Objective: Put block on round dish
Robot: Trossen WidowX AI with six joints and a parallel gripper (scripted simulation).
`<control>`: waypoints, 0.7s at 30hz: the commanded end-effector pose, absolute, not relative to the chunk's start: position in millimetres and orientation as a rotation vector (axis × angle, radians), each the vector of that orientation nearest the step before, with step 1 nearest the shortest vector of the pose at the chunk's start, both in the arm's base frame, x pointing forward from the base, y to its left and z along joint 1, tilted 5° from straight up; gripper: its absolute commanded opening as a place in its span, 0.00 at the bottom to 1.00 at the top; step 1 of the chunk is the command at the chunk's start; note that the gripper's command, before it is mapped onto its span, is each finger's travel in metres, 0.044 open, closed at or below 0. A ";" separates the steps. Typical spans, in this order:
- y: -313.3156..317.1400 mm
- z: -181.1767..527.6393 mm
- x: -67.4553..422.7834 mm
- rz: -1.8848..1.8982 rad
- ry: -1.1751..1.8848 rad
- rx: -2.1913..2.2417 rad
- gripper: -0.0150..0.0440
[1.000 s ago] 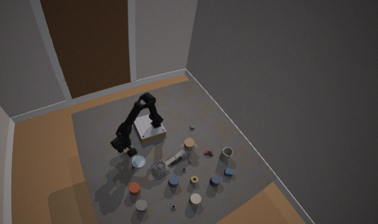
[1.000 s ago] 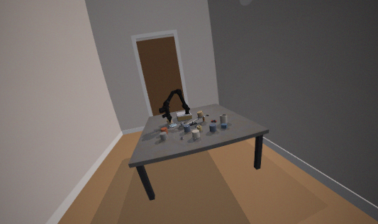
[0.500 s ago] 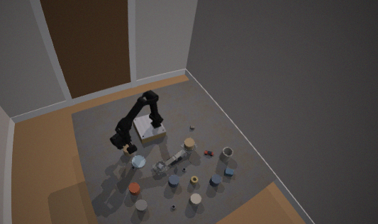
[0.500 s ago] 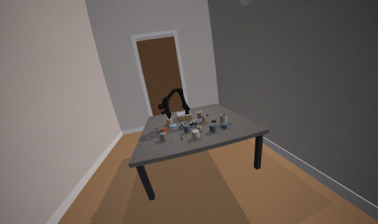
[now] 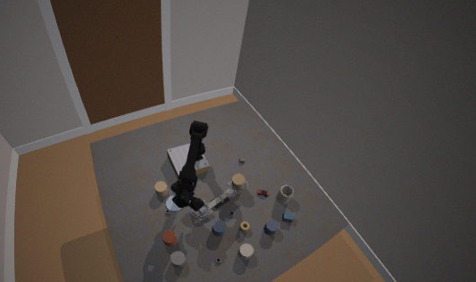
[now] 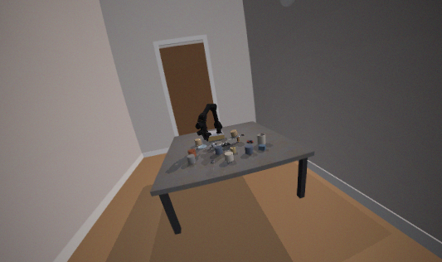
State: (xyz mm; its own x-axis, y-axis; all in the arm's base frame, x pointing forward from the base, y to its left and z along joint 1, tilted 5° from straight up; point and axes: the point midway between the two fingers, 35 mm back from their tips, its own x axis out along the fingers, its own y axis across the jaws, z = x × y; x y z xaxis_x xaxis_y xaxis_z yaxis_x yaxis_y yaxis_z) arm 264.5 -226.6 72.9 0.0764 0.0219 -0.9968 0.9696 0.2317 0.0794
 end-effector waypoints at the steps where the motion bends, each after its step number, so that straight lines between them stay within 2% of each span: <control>1: -179.0 76.4 310.1 -0.923 1.293 1.061 0.69; 21: -168.9 53.3 319.4 -0.914 1.298 1.057 0.69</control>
